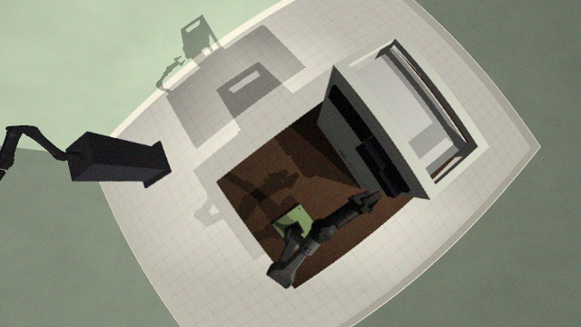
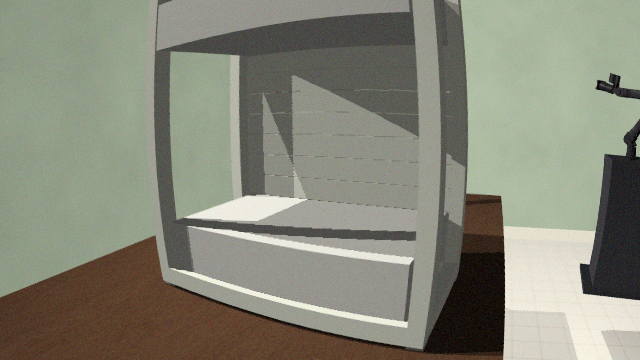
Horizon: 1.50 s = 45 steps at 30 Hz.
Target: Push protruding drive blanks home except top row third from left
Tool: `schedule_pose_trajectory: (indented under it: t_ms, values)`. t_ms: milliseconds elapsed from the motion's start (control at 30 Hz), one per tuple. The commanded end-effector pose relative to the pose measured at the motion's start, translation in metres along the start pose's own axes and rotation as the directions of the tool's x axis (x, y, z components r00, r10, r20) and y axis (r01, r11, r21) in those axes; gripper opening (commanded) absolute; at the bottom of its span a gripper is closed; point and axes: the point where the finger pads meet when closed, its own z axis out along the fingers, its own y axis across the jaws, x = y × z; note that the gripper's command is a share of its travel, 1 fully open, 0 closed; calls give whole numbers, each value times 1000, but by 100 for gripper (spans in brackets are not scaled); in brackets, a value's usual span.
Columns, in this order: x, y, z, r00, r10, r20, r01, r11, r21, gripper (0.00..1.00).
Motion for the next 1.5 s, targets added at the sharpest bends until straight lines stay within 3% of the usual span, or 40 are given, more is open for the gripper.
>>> schedule_pose_trajectory:
  t_ms: [0,1200,1233,1467]
  values:
    - [0,-1,0,1000,1,1,-1,1000,2,100]
    - [0,-1,0,1000,1,1,-1,1000,2,100]
    - [0,-1,0,1000,1,1,-1,1000,2,0]
    - [0,-1,0,1000,1,1,-1,1000,2,0]
